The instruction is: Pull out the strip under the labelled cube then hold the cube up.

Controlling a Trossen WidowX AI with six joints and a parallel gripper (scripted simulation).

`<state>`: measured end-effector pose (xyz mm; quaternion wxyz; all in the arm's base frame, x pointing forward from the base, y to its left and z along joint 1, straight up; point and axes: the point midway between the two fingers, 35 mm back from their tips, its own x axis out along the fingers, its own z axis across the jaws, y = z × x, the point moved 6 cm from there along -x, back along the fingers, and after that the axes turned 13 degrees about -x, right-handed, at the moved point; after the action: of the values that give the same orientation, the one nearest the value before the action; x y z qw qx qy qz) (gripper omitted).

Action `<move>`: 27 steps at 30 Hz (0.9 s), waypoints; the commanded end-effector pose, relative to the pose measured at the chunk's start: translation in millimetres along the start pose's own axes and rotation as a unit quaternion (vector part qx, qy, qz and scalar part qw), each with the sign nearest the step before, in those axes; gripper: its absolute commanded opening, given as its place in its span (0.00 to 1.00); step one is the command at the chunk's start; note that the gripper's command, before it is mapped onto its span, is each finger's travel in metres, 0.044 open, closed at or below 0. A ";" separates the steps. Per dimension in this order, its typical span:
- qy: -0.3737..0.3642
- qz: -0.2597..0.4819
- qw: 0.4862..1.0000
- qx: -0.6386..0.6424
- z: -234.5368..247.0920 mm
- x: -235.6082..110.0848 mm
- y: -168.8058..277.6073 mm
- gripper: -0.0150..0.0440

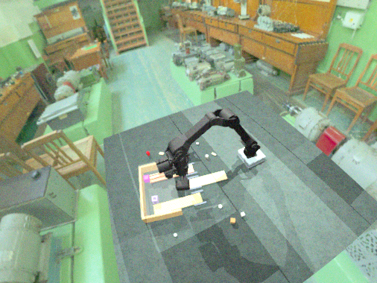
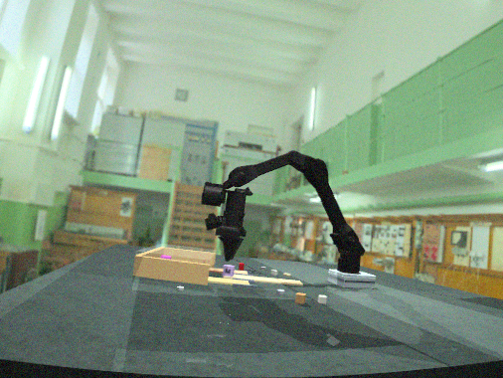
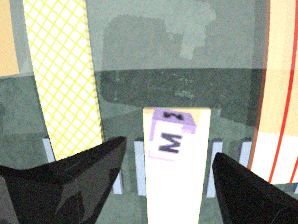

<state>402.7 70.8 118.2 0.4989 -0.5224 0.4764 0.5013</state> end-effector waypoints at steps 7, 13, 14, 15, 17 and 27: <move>-0.001 0.003 1.000 -0.002 0.0 19.4 1.4 0.68; -0.001 0.003 1.000 -0.002 0.0 29.1 1.9 0.68; -0.001 0.003 1.000 -0.002 0.0 30.8 2.0 0.68; -0.001 0.003 1.000 -0.002 0.0 32.4 2.1 0.68; -0.001 0.003 1.000 -0.002 0.0 35.6 2.4 0.68; -0.001 0.003 1.000 -0.002 0.0 41.2 2.9 0.68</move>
<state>402.7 70.8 79.4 0.4980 -0.5217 0.4773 0.5021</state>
